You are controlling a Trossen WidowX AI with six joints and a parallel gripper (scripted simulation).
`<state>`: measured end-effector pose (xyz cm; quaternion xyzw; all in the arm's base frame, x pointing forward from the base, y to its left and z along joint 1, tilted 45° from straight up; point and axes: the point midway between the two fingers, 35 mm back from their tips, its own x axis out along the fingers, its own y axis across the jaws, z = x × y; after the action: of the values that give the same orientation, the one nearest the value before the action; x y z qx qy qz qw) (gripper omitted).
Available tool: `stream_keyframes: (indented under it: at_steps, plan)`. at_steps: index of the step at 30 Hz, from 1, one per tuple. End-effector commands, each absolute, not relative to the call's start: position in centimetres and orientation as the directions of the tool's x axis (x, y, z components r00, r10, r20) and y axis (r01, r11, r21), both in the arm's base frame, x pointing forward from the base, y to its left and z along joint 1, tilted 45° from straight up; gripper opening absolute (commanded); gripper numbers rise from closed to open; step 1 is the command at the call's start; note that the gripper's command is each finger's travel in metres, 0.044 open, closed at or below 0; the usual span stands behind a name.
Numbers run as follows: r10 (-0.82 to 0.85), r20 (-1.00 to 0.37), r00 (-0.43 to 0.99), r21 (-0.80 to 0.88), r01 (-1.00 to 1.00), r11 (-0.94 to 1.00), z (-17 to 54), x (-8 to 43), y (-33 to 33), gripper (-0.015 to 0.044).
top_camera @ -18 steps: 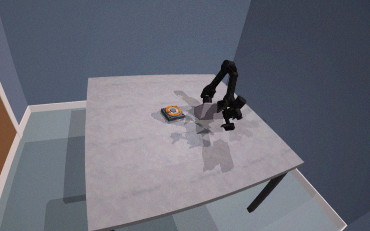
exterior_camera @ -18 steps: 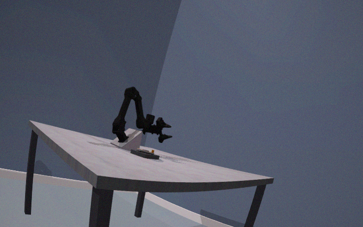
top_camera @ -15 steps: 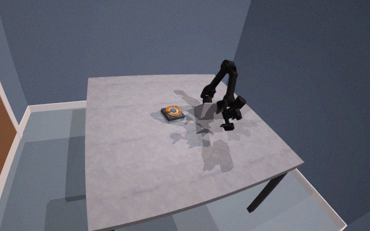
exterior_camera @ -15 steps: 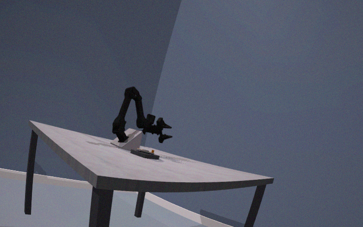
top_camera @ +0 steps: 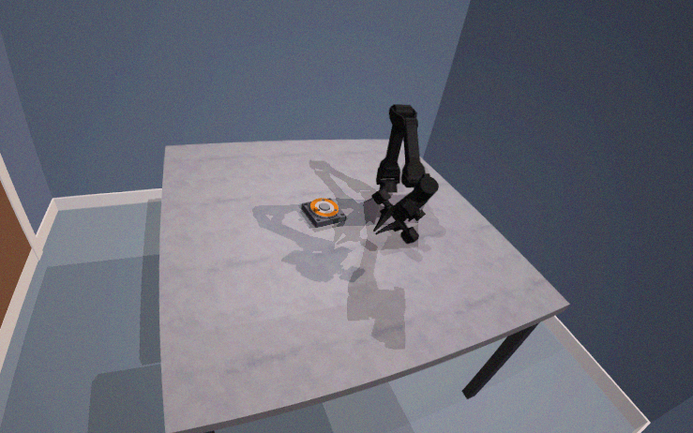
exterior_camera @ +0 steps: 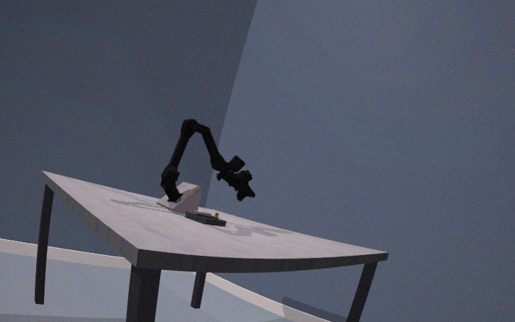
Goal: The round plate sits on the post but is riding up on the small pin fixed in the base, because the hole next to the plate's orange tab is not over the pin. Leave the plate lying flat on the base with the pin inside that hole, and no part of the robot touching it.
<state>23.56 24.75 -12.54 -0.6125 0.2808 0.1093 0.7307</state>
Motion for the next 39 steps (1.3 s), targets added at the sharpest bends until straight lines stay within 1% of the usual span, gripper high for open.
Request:
stream_keyframes:
  at_steps: [1,8,14,16,18,22,24,27,29,39]
  plan:
    - [-0.403,-0.643,0.651,-0.758,-0.468,0.455,-11.0,28.7,20.4,0.0]
    - [-0.522,-0.693,0.498,-0.715,-0.377,0.589,-9.3,31.1,16.4,0.0]
    - [-0.618,-0.727,0.299,-0.684,-0.234,0.691,-6.4,32.6,11.6,0.0]
    - [-0.632,-0.73,0.26,-0.681,-0.209,0.702,-5.9,32.7,10.7,0.0]
    - [-0.658,-0.734,0.168,-0.678,-0.147,0.72,-4.5,32.9,8.5,0.0]
    - [-0.678,-0.734,0.034,-0.679,-0.055,0.732,-2.2,32.7,5.6,0.0]
    - [-0.681,-0.732,-0.008,-0.68,-0.026,0.732,-1.5,32.6,4.7,0.0]
    - [-0.677,-0.723,-0.134,-0.688,0.06,0.723,0.8,31.9,2.0,0.0]
    - [-0.675,-0.721,-0.156,-0.69,0.075,0.72,1.3,31.8,1.6,0.0]
    - [-0.675,-0.721,-0.155,-0.69,0.075,0.72,0.6,31.5,1.4,0.0]
